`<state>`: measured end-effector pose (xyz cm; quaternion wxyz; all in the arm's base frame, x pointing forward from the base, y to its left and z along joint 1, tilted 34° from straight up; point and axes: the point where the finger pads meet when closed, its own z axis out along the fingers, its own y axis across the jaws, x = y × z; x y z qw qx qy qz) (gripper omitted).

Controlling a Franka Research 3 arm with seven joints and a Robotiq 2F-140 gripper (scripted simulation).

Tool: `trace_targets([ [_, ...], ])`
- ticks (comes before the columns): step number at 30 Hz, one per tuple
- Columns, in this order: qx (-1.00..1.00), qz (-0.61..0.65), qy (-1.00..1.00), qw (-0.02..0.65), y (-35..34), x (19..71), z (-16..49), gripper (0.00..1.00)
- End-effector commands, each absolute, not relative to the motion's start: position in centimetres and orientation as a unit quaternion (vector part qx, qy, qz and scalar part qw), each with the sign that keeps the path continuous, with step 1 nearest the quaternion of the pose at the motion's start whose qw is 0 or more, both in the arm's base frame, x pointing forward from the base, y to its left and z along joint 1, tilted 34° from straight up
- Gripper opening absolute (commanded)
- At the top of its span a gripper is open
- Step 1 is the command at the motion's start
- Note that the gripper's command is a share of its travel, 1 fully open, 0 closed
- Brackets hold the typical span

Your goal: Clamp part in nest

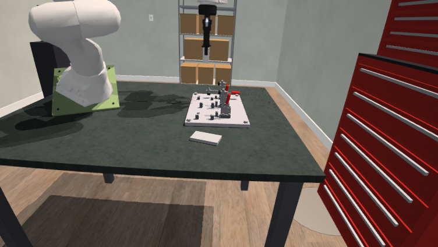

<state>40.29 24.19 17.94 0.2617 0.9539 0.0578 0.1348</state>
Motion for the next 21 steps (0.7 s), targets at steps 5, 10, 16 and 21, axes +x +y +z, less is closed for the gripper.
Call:
trace_targets([
  [5, 0.954, 0.137, 0.057, 0.26, 24.33, 40.41, 17.96, 0.28],
  [10, 0.954, 0.137, 0.057, 0.26, 24.33, 40.41, 17.97, 0.28],
  [16, 0.954, 0.137, 0.057, 0.26, 24.34, 40.4, 17.97, 0.28],
  [21, 0.954, 0.137, 0.057, 0.26, 24.39, 40.7, 18.04, 0.28],
])
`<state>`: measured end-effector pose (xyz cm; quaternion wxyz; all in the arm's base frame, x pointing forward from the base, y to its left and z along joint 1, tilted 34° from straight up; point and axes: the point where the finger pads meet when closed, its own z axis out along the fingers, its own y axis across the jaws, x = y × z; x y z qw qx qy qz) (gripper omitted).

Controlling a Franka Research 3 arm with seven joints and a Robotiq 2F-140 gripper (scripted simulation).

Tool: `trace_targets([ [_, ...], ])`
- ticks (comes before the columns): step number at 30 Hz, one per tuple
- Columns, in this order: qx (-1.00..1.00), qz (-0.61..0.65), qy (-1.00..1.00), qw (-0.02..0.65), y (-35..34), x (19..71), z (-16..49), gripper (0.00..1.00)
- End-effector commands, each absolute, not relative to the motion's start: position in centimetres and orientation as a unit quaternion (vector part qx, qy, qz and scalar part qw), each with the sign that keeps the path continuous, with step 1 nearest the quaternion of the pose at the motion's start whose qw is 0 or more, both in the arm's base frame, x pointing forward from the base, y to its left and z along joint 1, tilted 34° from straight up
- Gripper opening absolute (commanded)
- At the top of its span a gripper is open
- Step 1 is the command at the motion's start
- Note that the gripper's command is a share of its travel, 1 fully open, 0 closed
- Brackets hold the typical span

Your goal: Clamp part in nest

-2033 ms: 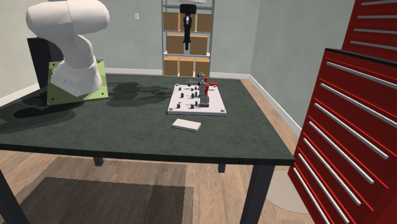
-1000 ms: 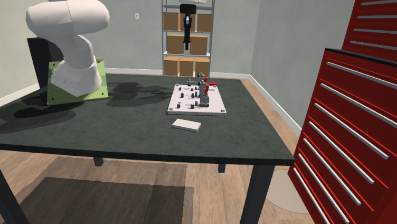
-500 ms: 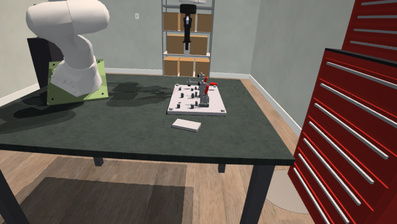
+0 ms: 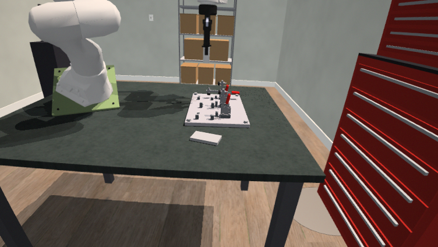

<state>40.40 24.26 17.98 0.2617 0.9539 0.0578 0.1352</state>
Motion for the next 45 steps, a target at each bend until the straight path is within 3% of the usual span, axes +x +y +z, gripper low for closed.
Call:
trace_targets([
  [1, 0.954, 0.137, 0.057, 0.26, 24.4, 40.9, 18.1, 0.28],
  [25, 0.954, 0.137, 0.057, 0.26, 26.7, 52.9, 21.0, 0.28],
  [45, 0.954, 0.137, 0.057, 0.26, 26.5, 54.0, 20.6, 0.28],
])
